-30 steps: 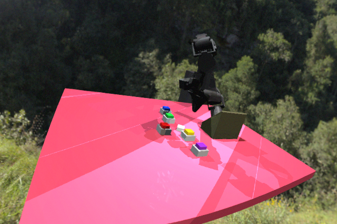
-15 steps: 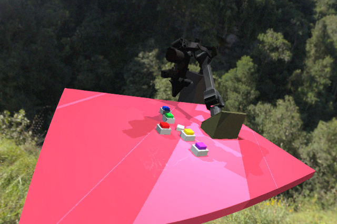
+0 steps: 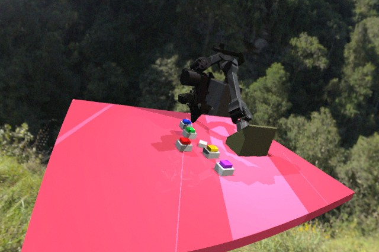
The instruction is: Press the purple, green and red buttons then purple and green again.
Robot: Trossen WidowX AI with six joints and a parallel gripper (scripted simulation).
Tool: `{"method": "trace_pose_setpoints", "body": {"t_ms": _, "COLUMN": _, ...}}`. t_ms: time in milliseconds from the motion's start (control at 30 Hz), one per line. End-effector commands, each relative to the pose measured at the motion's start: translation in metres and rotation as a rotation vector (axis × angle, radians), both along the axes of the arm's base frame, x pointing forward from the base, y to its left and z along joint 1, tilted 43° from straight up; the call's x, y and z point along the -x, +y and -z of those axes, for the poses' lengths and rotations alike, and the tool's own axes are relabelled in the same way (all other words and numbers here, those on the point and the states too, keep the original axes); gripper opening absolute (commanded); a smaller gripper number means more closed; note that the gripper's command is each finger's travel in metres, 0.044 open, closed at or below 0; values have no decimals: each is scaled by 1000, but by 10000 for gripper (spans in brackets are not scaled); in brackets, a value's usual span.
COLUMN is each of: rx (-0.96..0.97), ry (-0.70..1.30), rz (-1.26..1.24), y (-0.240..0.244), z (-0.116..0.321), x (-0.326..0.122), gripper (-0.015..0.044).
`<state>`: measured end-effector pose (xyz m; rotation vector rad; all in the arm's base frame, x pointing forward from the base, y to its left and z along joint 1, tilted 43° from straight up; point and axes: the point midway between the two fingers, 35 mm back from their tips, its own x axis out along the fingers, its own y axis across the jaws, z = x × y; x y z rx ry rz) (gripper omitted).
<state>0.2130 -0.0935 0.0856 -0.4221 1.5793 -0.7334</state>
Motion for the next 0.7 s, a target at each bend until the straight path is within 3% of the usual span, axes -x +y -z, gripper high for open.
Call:
{"method": "trace_pose_setpoints", "body": {"t_ms": 0, "rx": 4, "ry": 4, "rz": -6, "y": -4, "z": 4, "x": 2, "gripper": 20}}
{"method": "trace_pose_setpoints", "body": {"t_ms": 667, "rx": 6, "ry": 4, "rz": -6, "y": -25, "z": 27, "x": 7, "gripper": 20}}
